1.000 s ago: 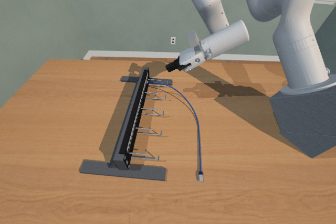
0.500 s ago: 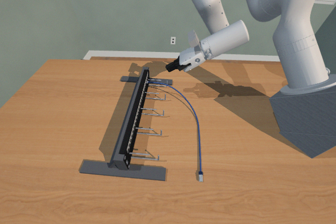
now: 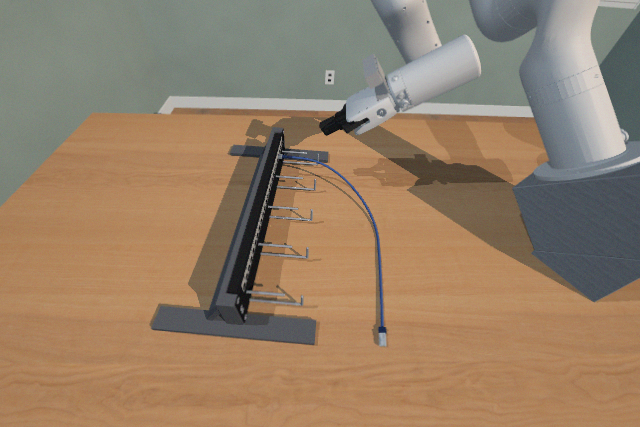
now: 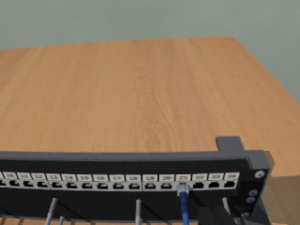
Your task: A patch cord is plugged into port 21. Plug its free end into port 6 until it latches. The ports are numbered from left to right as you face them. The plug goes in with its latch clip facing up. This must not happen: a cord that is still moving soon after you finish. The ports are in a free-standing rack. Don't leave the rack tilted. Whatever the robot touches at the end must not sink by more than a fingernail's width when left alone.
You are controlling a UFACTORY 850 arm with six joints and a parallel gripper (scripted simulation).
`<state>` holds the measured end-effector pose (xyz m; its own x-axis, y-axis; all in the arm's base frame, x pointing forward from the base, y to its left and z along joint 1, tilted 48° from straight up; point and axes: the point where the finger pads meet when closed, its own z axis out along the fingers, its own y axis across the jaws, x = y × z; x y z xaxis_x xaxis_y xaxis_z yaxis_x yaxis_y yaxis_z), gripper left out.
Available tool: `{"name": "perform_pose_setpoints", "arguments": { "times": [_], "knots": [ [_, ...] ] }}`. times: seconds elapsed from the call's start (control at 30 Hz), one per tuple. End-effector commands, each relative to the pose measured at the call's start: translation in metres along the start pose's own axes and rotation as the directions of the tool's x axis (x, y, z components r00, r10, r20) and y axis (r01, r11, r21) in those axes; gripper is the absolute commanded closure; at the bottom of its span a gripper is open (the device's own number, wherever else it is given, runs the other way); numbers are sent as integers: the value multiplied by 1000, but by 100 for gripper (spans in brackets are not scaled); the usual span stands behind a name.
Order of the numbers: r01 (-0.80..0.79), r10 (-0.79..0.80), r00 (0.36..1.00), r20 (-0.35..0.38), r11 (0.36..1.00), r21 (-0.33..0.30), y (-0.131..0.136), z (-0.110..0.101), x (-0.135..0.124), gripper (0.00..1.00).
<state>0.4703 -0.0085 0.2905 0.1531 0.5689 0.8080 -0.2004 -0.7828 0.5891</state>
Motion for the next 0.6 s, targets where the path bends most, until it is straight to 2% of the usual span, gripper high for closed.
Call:
{"name": "perform_pose_setpoints", "arguments": {
  "times": [0.0, 0.07, 0.37, 0.57],
  "knots": [
    [0, 0, 1000, -1, 1000, 0, 0, -12, 0, 100],
    [0, 0, 1000, -1, 1000, 0, 0, -12, 0, 100],
    [0, 0, 1000, -1, 1000, 0, 0, -40, 0, 100],
    [0, 0, 1000, -1, 1000, 0, 0, -46, 0, 100]
  ]
}}
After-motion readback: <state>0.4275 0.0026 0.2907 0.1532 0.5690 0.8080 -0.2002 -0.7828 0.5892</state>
